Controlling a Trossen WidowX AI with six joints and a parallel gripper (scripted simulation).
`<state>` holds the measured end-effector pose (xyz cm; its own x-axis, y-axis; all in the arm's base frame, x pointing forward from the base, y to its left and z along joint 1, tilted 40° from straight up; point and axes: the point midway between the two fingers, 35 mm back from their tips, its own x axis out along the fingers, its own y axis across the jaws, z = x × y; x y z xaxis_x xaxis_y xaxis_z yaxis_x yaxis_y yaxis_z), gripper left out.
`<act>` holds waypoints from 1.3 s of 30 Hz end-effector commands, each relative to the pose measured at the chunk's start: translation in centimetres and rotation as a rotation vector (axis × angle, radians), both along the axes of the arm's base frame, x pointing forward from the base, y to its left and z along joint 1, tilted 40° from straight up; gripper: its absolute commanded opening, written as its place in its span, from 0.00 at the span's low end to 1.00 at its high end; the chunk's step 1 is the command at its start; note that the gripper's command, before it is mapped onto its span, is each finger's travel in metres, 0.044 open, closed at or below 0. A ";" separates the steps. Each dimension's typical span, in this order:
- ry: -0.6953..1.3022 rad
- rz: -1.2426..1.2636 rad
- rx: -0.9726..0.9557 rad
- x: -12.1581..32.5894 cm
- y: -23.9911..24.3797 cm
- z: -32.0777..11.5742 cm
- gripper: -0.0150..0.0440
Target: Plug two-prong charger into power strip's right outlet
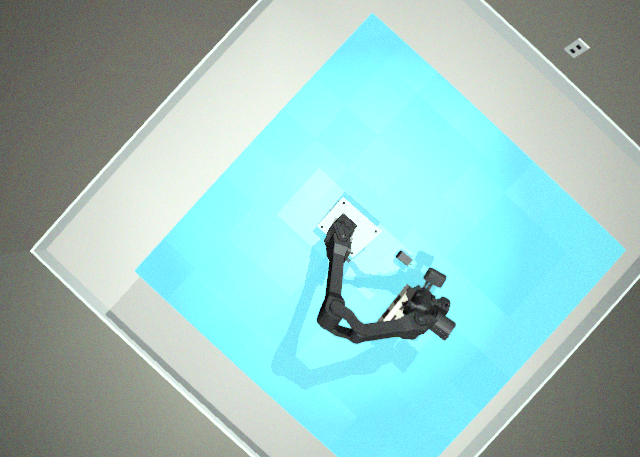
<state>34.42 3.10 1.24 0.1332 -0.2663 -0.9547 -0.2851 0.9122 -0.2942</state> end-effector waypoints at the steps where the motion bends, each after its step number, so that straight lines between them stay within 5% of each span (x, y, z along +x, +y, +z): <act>1: 0.035 -0.055 -0.045 -1.4 0.4 -1.1 1.00; 26: 0.054 -0.294 -0.405 -9.4 1.4 -4.5 1.00; 39: 0.050 -0.298 -0.415 -9.5 0.5 -5.5 1.00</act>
<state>25.06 4.12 -3.83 -0.0459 -0.6372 -0.7694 -0.0437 0.7707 -0.6357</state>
